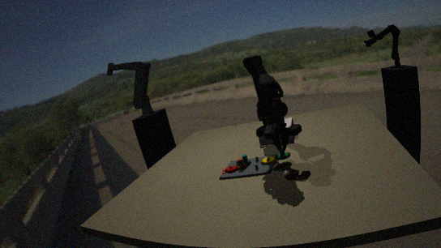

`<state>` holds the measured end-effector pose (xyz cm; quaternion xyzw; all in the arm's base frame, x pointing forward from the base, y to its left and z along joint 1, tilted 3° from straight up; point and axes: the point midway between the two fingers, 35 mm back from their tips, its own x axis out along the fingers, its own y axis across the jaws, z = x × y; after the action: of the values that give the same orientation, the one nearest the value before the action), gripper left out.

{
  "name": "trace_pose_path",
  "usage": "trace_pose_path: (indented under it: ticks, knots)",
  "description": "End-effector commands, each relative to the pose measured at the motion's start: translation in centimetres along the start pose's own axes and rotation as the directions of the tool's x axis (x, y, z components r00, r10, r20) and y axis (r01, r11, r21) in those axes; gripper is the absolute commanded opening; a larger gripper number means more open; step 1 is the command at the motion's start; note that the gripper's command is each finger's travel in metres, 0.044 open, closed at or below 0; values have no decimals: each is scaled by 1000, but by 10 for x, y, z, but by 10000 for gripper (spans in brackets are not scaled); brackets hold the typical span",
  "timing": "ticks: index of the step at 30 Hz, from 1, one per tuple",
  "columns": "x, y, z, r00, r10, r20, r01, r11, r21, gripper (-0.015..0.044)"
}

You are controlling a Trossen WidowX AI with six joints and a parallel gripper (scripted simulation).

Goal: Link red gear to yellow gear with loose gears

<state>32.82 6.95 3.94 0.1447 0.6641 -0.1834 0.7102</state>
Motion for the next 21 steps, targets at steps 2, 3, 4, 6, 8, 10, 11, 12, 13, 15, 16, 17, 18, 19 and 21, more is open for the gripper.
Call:
trace_pose_path:
  ticks: [2, 3, 4, 6, 8, 10, 11, 12, 13, 15, 16, 17, 18, 19, 21]
  knots:
    - [-15, 2, 4, 1000, 5, 10, -5, 1000, 2, 0]
    - [-17, 2, 4, 1000, 5, 9, -5, 1000, 1, 0]
    - [-20, 2, 4, 1000, 5, 8, -5, 1000, 0, 0]
    - [-25, 2, 4, 1000, 5, 8, -5, 1000, -3, 0]
    - [-30, 2, 5, 1000, 6, 8, -6, 1000, -6, 0]
    - [-34, 3, 5, 1000, 6, 7, -6, 1000, -10, 0]
    - [-37, 3, 5, 1000, 6, 7, -6, 1000, -12, 0]
    - [-39, 3, 5, 1000, 6, 7, -6, 1000, -13, 0]
    - [-42, 3, 5, 1000, 6, 7, -6, 1000, -14, 0]
    - [-47, 2, 6, 1000, 7, 6, -7, 1000, -15, 0]
    - [-49, 2, 6, 1000, 7, 5, -7, 1000, -16, 0]
    - [-52, 2, 6, 1000, 7, 5, -7, 1000, -16, 0]
    - [-55, 2, 6, 1000, 8, 5, -8, 1000, -17, 0]
    - [-57, 2, 6, 1000, 8, 4, -8, 1000, -17, 0]
    - [-62, 2, 6, 1000, 9, 3, -9, 1000, -18, 0]
